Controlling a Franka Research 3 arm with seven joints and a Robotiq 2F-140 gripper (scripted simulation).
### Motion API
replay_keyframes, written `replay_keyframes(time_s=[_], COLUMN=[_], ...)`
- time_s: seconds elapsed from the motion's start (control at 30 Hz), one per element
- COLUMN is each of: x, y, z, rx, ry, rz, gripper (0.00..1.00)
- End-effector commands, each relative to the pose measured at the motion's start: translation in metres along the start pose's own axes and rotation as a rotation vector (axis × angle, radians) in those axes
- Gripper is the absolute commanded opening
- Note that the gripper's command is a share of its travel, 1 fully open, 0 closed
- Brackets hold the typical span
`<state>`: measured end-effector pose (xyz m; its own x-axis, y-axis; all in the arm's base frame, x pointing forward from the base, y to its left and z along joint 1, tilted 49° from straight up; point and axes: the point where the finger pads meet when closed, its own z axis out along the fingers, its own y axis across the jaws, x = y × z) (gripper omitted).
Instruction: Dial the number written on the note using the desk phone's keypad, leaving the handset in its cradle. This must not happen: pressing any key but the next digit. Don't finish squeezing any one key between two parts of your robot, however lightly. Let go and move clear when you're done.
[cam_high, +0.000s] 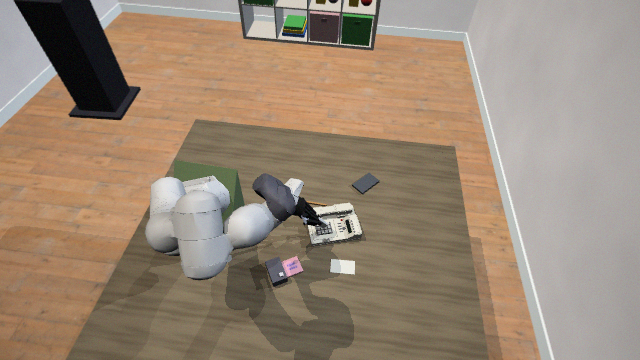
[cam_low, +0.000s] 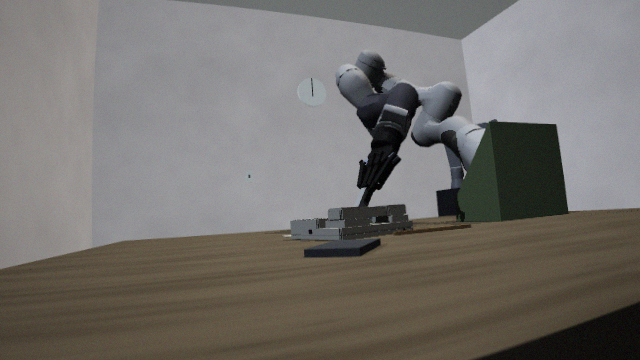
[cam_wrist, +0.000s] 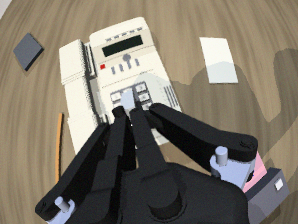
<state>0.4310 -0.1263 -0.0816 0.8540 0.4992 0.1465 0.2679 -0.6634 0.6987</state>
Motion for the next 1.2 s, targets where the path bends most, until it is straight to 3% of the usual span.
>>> replay_keyframes(time_s=[0.0, 1.17], x=[-0.0011, -0.0068], y=[-0.0007, -0.0007], z=[-0.0004, 0.0077], rx=[-0.007, -0.007], ry=[0.0, 0.0], rz=[0.016, 0.016], gripper=[0.0, 0.0])
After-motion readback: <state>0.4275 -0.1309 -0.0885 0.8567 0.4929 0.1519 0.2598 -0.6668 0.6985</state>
